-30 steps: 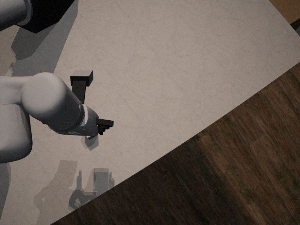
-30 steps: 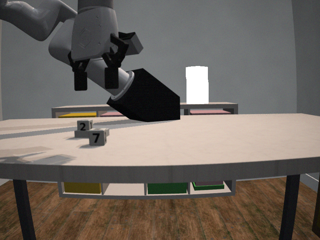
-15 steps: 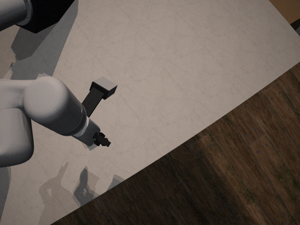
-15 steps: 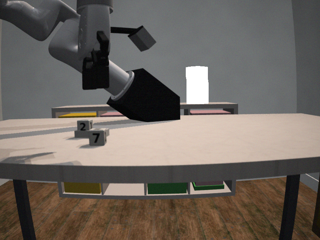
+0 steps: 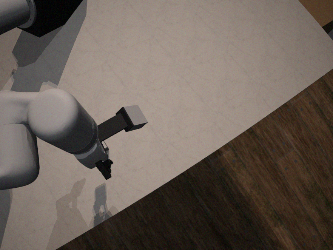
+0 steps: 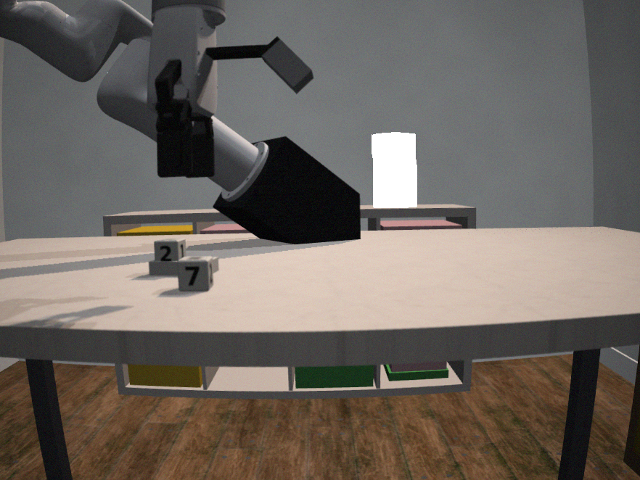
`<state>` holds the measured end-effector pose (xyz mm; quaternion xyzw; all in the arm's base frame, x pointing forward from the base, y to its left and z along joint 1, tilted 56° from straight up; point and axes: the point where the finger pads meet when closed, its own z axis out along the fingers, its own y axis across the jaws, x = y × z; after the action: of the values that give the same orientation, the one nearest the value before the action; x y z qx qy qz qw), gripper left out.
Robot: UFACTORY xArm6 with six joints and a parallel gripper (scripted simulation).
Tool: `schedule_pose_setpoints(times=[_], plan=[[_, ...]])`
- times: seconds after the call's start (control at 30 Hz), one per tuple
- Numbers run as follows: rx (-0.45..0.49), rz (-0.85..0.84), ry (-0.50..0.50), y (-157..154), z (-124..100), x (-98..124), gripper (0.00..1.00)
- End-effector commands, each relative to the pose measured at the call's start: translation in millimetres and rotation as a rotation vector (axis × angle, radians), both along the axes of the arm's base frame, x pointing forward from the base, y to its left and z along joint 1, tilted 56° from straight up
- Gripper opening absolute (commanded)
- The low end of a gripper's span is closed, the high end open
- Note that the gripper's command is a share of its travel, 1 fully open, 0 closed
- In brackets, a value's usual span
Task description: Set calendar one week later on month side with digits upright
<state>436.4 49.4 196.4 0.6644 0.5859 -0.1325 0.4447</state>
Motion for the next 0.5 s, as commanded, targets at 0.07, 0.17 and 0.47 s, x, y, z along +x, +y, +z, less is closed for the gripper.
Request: schedule_pose_setpoints(times=[0.07,0.17,0.47], plan=[[0.062,-0.106,-0.150,1.7,2.1,3.0,1.00],[0.092,-0.154,-0.213,2.0,2.7,4.2,1.00],[0.205,-0.339,-0.456,3.3,5.0,8.6,1.00]])
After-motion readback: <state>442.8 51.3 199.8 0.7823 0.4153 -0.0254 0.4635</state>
